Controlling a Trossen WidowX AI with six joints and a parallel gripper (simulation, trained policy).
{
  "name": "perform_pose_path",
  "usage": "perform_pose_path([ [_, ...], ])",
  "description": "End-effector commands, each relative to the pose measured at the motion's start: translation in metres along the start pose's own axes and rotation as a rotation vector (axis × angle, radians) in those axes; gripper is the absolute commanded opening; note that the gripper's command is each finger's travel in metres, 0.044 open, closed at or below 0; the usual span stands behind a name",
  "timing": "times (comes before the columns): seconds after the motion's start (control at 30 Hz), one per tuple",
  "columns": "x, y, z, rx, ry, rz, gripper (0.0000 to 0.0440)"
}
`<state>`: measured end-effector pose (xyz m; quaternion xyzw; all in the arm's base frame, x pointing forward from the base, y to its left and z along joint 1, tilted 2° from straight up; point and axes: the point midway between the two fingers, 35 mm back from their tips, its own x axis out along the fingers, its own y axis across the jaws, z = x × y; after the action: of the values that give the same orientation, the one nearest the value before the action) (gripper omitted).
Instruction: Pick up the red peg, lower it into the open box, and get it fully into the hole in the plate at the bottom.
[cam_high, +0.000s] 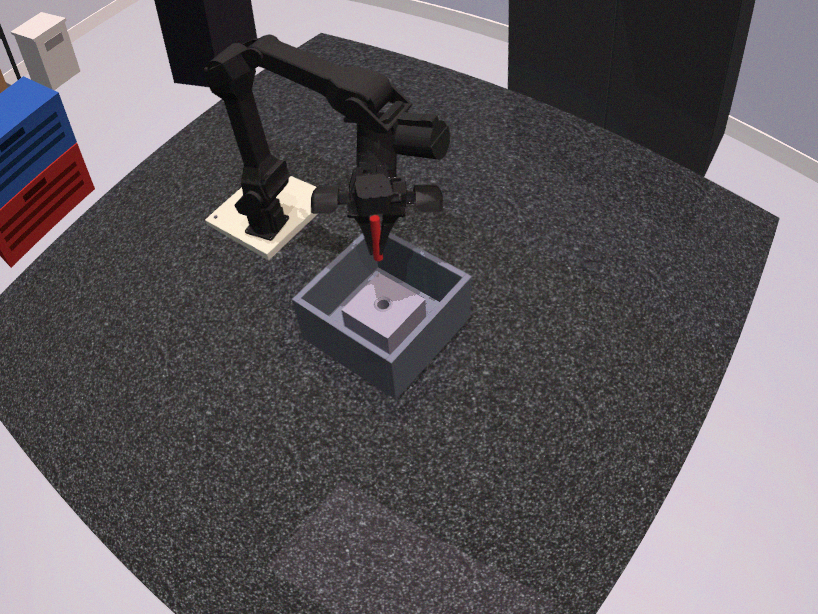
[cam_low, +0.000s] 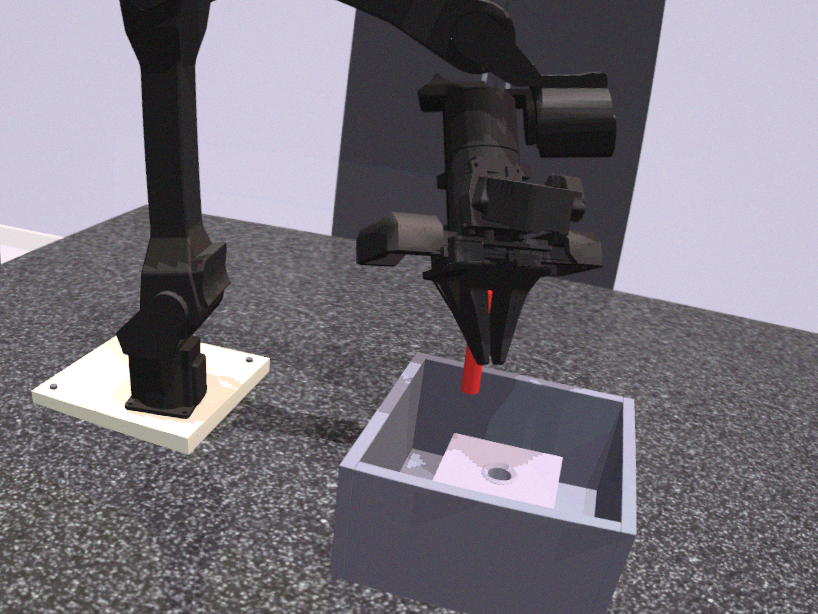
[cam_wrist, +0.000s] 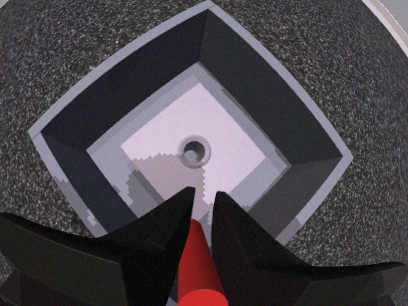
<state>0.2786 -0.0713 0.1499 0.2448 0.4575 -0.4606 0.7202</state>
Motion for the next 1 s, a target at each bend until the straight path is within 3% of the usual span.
perform_pose_path([
  [0.0, 0.008, 0.002, 0.008, -0.006, 0.008, -0.002, 0.0],
  [0.6, 0.064, 0.009, 0.034, -0.105, 0.077, 0.021, 0.0008],
  [0.8, 0.082, 0.012, 0.032, -0.137, 0.128, 0.024, 0.0137],
  [0.97, 0.086, 0.023, 0.039, -0.184, 0.138, 0.053, 0.0193],
])
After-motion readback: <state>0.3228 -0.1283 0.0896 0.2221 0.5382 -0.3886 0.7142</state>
